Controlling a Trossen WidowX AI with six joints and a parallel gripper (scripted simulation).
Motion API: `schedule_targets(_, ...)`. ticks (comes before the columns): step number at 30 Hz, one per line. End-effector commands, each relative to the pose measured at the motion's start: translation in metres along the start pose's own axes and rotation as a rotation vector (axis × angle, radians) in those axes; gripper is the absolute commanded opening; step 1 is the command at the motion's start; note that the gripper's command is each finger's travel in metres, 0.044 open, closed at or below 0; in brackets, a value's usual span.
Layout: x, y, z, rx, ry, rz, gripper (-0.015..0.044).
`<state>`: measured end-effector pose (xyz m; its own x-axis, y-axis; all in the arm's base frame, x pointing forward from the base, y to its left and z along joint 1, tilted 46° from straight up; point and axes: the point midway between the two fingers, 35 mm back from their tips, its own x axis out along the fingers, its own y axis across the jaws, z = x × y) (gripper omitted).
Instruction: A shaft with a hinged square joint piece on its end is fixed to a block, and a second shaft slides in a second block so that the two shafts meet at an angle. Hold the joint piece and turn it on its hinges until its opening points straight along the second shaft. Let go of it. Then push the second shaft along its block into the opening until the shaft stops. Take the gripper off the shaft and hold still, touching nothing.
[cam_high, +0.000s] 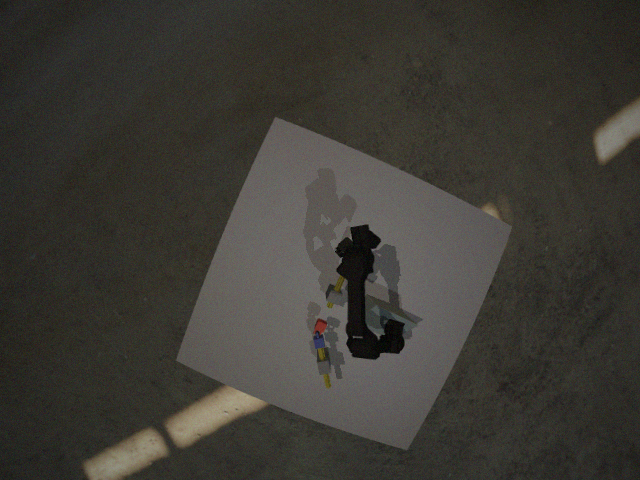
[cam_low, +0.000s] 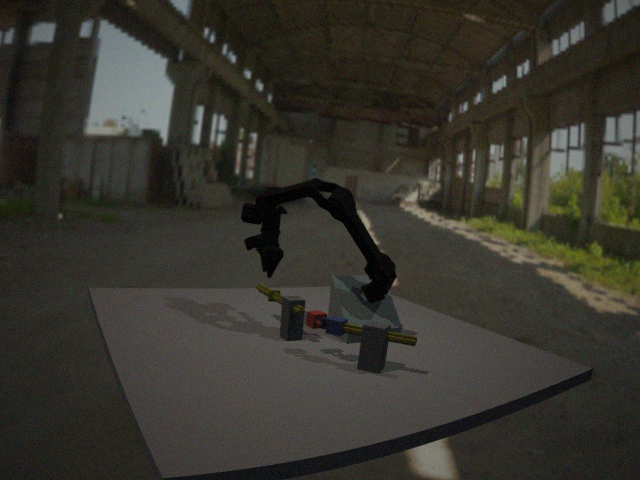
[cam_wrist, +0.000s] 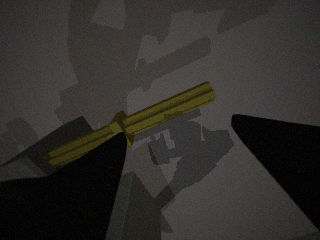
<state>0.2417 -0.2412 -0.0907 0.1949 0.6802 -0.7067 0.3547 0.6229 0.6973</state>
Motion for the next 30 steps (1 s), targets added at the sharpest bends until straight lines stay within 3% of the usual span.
schedule_targets(1, 0.007, 0.0, 0.0, 0.131, -0.005, 0.006, 0.044)
schedule_targets(30, 0.05, 0.0, -0.002, 1.121, -0.019, 0.031, 0.044)
